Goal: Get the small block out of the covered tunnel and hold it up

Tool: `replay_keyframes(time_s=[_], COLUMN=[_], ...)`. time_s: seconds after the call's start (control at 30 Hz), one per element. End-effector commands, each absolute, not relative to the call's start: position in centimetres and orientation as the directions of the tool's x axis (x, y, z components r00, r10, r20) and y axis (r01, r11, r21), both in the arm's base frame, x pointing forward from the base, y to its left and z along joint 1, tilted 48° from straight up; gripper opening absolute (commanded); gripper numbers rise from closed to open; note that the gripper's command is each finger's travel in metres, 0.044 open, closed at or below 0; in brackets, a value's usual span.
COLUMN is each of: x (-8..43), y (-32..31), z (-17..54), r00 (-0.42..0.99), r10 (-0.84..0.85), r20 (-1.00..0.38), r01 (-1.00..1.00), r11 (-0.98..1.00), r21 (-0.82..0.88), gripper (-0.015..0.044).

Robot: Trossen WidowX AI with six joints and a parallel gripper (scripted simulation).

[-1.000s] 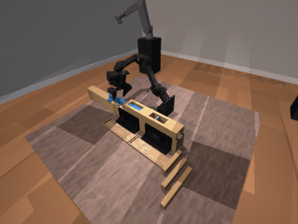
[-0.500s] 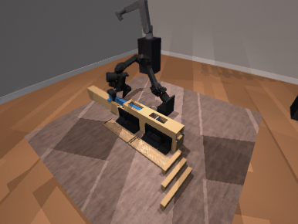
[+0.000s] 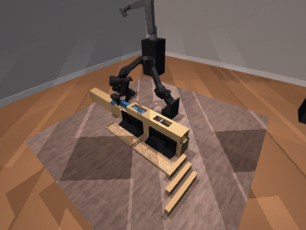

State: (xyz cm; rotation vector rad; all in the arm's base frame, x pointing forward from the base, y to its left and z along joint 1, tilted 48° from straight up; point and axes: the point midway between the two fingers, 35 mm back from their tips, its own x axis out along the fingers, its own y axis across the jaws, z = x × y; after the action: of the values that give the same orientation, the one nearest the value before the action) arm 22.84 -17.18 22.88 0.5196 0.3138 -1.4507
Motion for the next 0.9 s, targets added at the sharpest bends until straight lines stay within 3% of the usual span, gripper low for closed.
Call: replay_keyframes(time_s=[0.0,0.23,0.37,0.47,0.87], x=[22.8,22.8,22.8,22.9,23.2], y=[-17.2,-17.2,-17.2,-17.0,-14.9], z=[22.9,22.9,22.9,22.6,19.7], r00=[0.107,0.107,0.107,0.107,0.107], r10=[-0.857,-0.857,-0.857,-0.856,-0.854], r20=[-0.505,-0.505,-0.505,-0.506,-0.510], r01=[0.988,0.988,0.988,0.988,0.988], r11=[0.036,0.036,0.036,0.036,0.035], r21=[0.147,0.147,0.147,0.148,0.149], gripper=[0.0282,0.0099,0.0072,0.0000,0.0000])
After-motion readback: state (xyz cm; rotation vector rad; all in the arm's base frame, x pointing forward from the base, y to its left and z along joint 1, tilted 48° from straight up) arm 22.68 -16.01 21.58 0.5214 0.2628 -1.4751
